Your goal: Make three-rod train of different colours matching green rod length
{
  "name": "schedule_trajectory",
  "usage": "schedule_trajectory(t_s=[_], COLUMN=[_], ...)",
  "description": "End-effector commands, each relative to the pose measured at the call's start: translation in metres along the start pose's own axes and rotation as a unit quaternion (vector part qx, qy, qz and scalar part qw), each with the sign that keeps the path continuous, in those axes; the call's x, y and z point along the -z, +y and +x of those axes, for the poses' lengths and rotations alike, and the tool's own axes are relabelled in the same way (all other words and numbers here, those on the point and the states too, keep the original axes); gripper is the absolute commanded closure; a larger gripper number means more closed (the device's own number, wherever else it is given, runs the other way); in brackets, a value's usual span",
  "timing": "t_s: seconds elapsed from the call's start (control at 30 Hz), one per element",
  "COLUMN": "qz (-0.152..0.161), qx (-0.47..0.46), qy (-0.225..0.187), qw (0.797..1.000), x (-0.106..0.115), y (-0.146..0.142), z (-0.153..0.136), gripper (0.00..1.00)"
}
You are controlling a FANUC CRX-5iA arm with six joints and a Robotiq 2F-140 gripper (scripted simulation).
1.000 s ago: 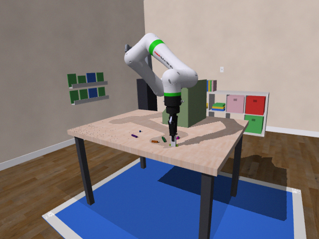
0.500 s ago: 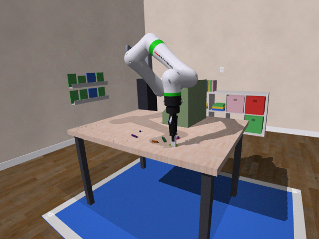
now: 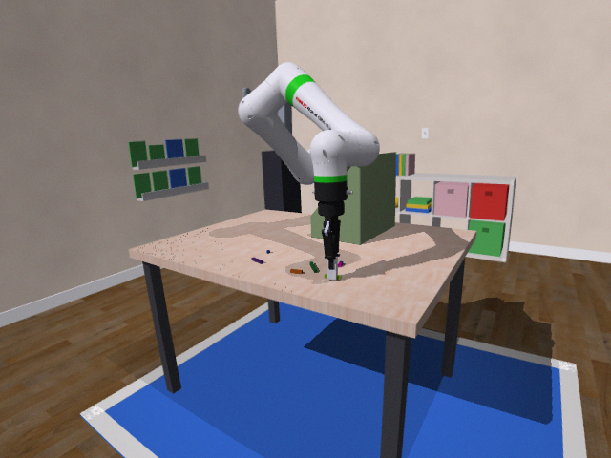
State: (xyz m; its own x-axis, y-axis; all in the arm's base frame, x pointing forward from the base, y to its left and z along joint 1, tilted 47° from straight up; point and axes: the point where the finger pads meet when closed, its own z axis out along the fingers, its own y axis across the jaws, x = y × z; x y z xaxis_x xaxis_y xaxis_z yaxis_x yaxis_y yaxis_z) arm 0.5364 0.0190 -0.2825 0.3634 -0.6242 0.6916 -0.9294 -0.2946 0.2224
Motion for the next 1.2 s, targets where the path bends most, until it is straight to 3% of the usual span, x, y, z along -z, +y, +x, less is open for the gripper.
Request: schedule_trajectory(t_s=[0.0,0.1,0.17,0.47,0.93,1.17], qz=[0.000,0.000,0.000,0.000,0.000,0.000], qx=[0.000,0.000,0.000,0.000,0.003,0.123], qy=[0.000,0.000,0.000,0.000,0.000,0.000], qw=[1.000,1.000,1.000,1.000,1.000,0.992], x=[0.014,0.034,0.034,0.091,0.095,0.096], y=[0.000,0.000,0.000,0.000,0.000,0.012], z=[0.000,0.000,0.000,0.000,0.000,0.000], gripper=[0.97,0.97,0.97,0.97,0.97,0.97])
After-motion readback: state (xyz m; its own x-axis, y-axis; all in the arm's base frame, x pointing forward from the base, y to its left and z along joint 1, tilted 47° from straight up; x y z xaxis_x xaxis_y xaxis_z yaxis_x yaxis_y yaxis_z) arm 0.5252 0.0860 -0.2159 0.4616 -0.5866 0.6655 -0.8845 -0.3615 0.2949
